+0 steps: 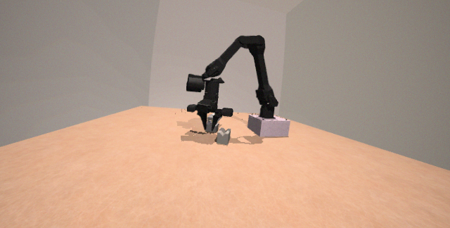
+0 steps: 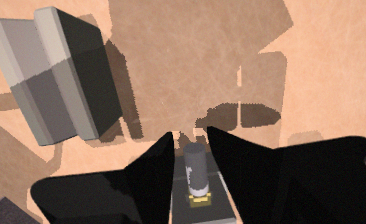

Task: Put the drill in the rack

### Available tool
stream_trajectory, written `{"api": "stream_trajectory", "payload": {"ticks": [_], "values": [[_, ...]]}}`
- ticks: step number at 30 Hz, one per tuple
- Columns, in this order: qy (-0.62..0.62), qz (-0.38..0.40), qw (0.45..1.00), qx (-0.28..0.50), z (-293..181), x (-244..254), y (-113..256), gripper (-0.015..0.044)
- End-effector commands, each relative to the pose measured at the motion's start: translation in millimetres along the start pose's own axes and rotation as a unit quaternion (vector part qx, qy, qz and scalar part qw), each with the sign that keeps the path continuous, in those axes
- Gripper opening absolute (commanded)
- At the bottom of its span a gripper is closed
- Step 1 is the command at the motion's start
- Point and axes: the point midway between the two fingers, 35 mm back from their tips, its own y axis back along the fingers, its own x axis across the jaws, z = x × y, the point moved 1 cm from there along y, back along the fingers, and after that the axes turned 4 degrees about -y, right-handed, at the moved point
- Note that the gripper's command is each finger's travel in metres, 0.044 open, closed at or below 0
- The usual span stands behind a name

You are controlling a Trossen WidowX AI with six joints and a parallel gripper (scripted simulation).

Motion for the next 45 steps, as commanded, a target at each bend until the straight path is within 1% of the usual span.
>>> {"api": "stream_trajectory", "payload": {"ticks": [1,2,22,45], "values": [[0.0,0.0,1.0,0.0,0,0,0,0.002],[0.0,0.0,1.0,0.0,0,0,0,0.0],[0.003,-0.002,1.0,0.001,13,0,0,0.0],[0.003,-0.001,1.0,-0.001,48,2,0,0.0]]}}
